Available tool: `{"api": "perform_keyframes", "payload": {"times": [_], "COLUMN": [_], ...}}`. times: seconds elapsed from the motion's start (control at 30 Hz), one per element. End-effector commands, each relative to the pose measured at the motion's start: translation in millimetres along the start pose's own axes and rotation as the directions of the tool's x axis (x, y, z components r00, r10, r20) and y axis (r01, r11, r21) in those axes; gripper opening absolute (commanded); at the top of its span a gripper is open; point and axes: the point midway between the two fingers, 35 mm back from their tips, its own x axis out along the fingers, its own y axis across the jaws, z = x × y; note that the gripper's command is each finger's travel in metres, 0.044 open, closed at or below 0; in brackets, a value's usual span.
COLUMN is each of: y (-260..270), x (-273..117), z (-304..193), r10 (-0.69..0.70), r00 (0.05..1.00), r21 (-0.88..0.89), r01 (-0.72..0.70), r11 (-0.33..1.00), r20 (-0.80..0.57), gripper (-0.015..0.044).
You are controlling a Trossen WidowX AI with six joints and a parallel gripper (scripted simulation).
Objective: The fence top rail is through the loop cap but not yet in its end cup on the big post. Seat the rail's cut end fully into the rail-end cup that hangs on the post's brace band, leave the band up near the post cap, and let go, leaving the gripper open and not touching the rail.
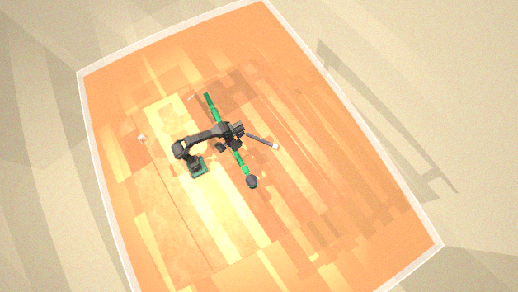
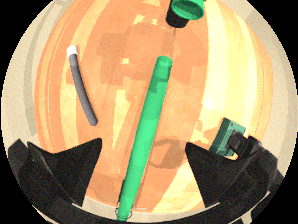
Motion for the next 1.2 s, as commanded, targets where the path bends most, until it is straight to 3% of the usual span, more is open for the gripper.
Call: {"api": "perform_keyframes", "payload": {"times": [0.0, 1.17], "y": [3, 0], "x": [10, 77], "z": [-2, -3], "r10": [-0.057, -0.057], "r00": [0.998, 0.998], "r21": [0.193, 0.193], "r01": [0.058, 0.058], "r11": [0.979, 0.979], "r20": [-0.011, -0.011], "gripper": [0.044, 0.044]}}
